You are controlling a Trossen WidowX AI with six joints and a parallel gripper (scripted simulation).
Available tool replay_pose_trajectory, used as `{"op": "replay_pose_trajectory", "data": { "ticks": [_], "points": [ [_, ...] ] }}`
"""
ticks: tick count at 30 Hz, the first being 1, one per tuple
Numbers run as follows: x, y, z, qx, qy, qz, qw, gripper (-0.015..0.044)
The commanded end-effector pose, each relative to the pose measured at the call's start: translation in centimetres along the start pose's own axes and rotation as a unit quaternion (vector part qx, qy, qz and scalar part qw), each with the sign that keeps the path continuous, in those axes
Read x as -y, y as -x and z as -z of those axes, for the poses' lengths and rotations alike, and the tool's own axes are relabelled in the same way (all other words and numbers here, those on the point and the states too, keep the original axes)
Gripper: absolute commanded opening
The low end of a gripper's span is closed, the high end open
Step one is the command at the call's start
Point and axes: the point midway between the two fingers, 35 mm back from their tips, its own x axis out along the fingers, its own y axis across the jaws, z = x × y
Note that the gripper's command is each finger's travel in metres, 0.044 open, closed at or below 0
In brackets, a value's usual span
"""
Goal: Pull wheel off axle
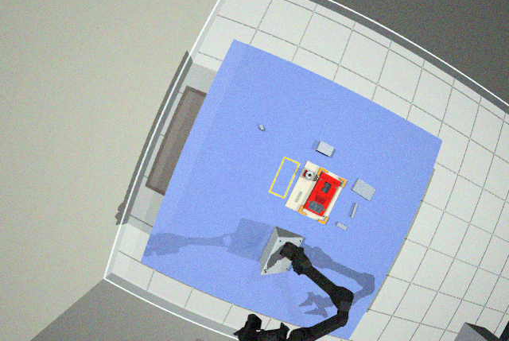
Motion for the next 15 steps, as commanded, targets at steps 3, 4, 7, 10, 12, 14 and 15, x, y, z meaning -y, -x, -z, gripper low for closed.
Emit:
{"op": "replay_pose_trajectory", "data": {
  "ticks": [3,4,7,10,12,14,15],
  "points": [
    [2.6,2.8,-10.1,0.121,-0.041,0.029,0.991,0.03],
    [3.2,3.4,-11.6,0.14,-0.048,0.036,0.988,0.03],
    [5.2,5.4,-15.8,0.189,-0.083,0.053,0.977,0.03],
    [7.6,7.5,-19.6,0.232,-0.122,0.07,0.963,0.03],
    [9.2,8.9,-21.6,0.257,-0.135,0.087,0.953,0.03],
    [10.9,10.3,-23.4,0.279,-0.148,0.105,0.943,0.03],
    [11.7,11.0,-24.3,0.289,-0.155,0.115,0.938,0.03]
  ]
}}
